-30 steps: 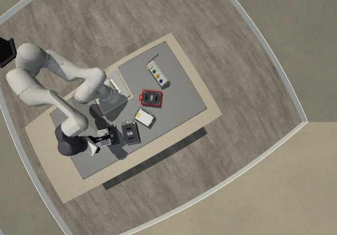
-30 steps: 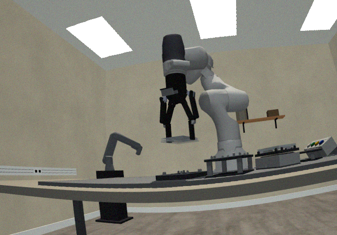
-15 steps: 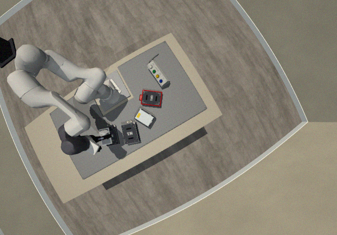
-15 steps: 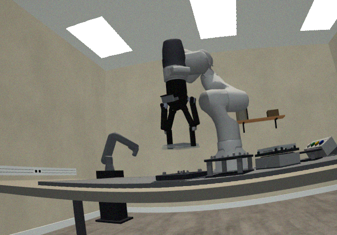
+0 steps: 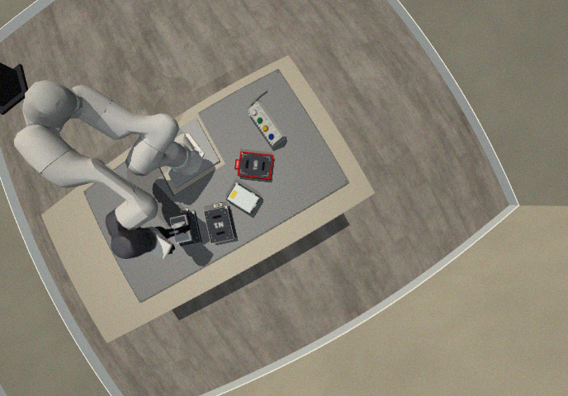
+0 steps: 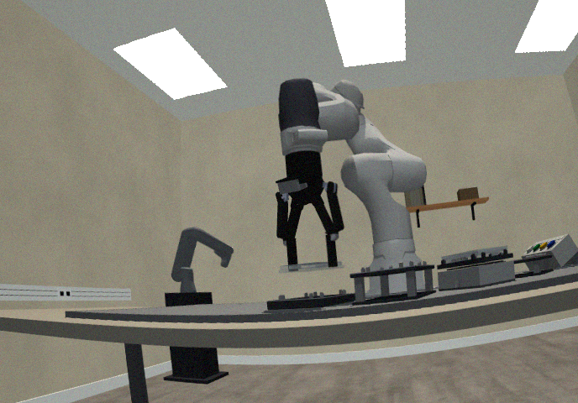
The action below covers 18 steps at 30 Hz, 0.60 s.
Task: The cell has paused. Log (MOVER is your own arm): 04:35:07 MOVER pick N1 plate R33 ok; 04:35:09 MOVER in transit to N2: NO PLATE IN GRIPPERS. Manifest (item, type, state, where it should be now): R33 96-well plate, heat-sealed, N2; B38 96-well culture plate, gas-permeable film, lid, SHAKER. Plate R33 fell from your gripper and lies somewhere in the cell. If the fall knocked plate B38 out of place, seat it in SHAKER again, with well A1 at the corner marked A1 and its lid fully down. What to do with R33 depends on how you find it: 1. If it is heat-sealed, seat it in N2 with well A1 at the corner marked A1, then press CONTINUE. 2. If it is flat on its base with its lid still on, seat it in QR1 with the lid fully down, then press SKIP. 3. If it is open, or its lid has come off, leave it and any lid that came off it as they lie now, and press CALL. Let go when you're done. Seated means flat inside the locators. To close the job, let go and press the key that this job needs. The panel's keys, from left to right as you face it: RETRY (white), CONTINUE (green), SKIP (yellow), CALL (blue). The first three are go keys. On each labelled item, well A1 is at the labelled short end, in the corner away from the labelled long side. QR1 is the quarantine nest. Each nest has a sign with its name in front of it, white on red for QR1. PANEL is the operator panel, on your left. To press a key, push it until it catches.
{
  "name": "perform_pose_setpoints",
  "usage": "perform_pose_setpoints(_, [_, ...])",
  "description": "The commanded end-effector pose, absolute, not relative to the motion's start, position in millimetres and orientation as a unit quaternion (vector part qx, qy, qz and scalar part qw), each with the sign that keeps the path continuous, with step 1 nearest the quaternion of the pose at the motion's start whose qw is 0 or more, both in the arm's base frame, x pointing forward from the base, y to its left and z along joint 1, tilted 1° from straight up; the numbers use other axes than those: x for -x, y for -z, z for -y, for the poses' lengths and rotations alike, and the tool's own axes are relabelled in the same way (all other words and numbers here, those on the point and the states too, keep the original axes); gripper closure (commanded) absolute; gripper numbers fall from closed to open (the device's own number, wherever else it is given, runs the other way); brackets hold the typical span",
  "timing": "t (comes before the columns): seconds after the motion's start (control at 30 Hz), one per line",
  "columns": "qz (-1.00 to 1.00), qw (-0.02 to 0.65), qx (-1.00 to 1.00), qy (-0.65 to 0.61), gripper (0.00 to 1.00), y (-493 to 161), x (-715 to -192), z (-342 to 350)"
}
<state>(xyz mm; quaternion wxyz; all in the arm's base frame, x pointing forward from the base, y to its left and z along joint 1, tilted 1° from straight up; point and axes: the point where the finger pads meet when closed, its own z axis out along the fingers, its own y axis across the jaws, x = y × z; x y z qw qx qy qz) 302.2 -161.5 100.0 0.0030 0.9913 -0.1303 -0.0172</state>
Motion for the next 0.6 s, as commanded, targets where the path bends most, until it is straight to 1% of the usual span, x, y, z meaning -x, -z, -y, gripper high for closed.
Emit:
perform_pose_setpoints(0.0, [0.132, 0.004, -0.991, 0.006, 0.9, -95, -310, 162])
perform_pose_setpoints(0.57, [0.132, 0.004, -0.991, 0.006, 0.9, -70, -310, 162])
